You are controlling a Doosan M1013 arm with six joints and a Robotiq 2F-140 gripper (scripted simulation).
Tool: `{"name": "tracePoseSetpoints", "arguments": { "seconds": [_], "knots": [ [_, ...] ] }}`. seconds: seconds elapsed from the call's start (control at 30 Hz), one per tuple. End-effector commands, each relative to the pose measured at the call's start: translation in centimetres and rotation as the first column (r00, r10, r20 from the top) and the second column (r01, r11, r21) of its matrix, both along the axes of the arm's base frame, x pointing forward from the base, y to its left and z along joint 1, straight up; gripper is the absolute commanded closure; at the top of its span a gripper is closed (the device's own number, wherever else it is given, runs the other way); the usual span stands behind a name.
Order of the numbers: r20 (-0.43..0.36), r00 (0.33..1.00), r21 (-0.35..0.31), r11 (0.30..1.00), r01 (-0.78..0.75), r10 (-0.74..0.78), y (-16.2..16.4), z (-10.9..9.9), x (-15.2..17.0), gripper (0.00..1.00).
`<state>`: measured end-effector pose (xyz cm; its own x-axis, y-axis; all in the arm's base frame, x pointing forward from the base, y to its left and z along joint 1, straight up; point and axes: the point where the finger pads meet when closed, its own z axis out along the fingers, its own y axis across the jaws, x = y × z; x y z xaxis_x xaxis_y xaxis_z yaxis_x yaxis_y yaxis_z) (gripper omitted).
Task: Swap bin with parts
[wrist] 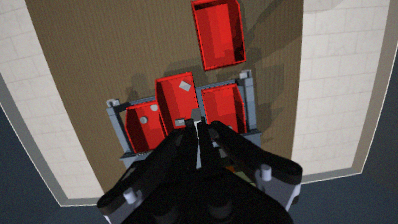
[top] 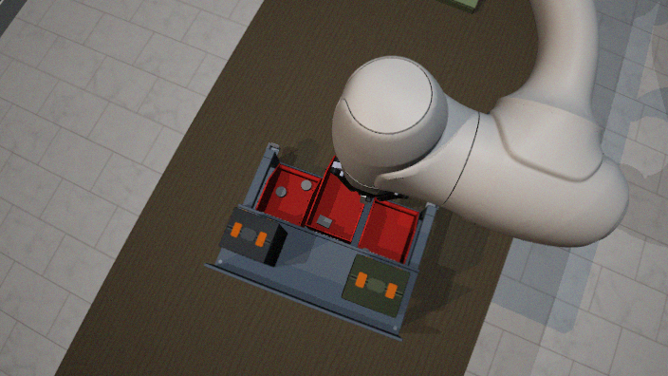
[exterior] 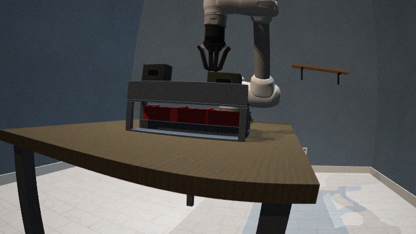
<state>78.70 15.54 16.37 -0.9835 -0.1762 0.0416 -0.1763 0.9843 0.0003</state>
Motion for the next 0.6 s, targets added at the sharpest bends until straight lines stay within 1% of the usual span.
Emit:
{"name": "tracePoseSetpoints", "arguments": {
  "seconds": [0.0,0.07,0.13,0.23,0.37,0.43,0.47,0.57],
  "knots": [
    [0.001,1.0,0.002,1.0,-0.028,0.028,-0.1,0.0,-0.2,0.9],
    [0.002,0.996,0.004,0.996,-0.089,0.089,-0.4,-0.1,-0.6,0.9],
    [0.005,0.982,0.009,0.982,-0.188,0.188,-0.9,-0.3,-1.2,0.9],
    [0.012,0.92,0.015,0.92,-0.391,0.391,-1.9,-0.7,-2.7,0.9],
    [0.015,0.835,0.012,0.834,-0.551,0.551,-3.6,-1.3,-5.2,0.9],
    [0.015,0.835,0.012,0.834,-0.551,0.551,-3.6,-1.3,-5.2,0.9],
    [0.017,0.748,0.013,0.748,-0.664,0.664,-4.0,-1.5,-5.9,0.9],
    [0.014,0.658,0.008,0.658,-0.753,0.753,-5.2,-2.1,-8.0,0.9]
  ]
}}
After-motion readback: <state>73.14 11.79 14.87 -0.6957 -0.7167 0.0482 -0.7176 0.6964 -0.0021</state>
